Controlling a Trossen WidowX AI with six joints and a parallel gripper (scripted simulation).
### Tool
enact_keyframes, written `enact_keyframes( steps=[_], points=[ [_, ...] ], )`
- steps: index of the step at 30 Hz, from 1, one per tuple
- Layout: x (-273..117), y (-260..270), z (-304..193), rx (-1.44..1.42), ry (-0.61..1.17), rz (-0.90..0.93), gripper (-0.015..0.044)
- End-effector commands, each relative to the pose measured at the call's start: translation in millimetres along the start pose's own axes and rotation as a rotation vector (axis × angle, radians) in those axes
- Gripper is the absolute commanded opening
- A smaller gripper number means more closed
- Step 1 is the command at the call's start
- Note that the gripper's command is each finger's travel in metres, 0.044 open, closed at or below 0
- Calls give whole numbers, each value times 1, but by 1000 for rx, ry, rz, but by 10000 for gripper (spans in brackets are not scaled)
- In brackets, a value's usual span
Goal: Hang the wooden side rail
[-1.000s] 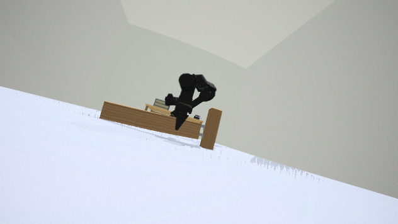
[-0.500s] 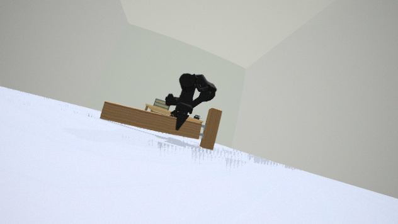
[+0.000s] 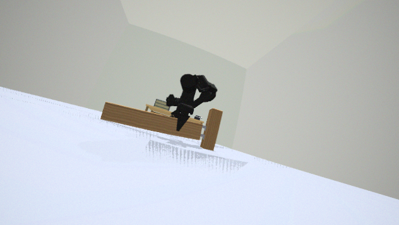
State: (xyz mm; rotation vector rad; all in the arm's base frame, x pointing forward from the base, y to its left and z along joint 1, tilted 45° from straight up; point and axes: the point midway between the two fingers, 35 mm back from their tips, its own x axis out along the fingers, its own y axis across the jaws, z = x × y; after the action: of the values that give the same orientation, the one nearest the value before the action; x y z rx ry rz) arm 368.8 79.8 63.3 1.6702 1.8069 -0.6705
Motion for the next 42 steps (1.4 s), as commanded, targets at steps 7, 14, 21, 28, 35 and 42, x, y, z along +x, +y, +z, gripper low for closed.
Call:
enact_keyframes(
  steps=[7, 14, 21, 28, 35, 42],
  points=[
    [-3, 2, -2, 2, 1, 10, 0],
    [-4, 2, -3, 2, 1, 10, 0],
    [-4, 1, -4, 2, 1, 10, 0],
    [-3, 0, -4, 2, 1, 10, 0],
    [-2, 1, -5, 2, 1, 10, 0],
    [-2, 2, -6, 2, 1, 10, 0]
  ],
)
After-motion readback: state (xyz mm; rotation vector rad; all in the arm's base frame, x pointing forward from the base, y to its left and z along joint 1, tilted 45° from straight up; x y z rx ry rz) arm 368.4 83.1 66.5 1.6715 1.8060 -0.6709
